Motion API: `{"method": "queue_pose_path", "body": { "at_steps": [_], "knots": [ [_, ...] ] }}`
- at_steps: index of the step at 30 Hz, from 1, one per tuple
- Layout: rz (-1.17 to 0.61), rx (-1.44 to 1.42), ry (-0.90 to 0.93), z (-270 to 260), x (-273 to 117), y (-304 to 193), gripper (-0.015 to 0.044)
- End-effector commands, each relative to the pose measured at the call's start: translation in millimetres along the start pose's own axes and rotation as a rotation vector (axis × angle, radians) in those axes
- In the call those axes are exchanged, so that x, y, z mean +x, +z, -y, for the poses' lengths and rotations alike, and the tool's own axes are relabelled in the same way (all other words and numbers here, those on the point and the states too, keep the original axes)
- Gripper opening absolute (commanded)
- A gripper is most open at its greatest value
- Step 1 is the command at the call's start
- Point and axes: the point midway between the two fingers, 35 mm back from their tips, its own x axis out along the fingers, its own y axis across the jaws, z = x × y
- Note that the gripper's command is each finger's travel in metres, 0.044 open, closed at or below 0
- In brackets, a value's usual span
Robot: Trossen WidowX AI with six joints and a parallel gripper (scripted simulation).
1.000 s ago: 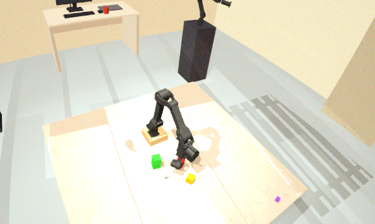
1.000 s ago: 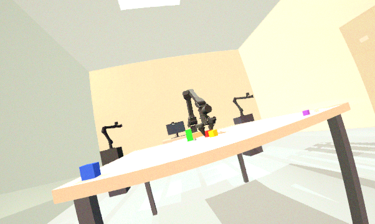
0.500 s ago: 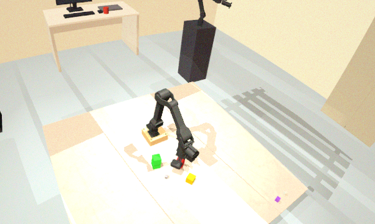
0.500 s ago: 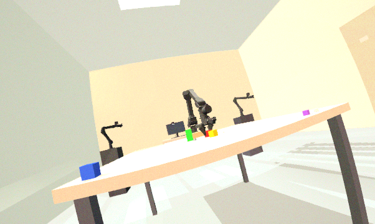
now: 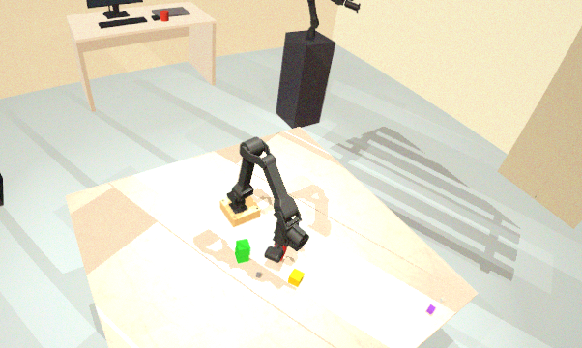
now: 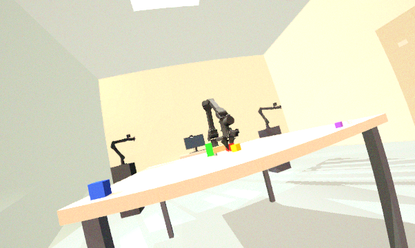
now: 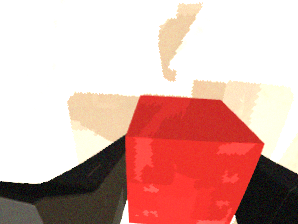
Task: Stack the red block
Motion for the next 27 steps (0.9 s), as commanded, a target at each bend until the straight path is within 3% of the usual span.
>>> {"method": "queue_pose_path", "body": {
  "at_steps": [1, 19, 27],
  "knots": [
    [0.011, 0.004, -0.002, 0.9, -15.8, 2.2, 0.0000],
    [0.011, 0.004, -0.002, 0.7, -110.8, 0.8, 0.0000],
    [0.011, 0.004, -0.002, 1.7, -114.0, 1.4, 0.0000]
  ]
}}
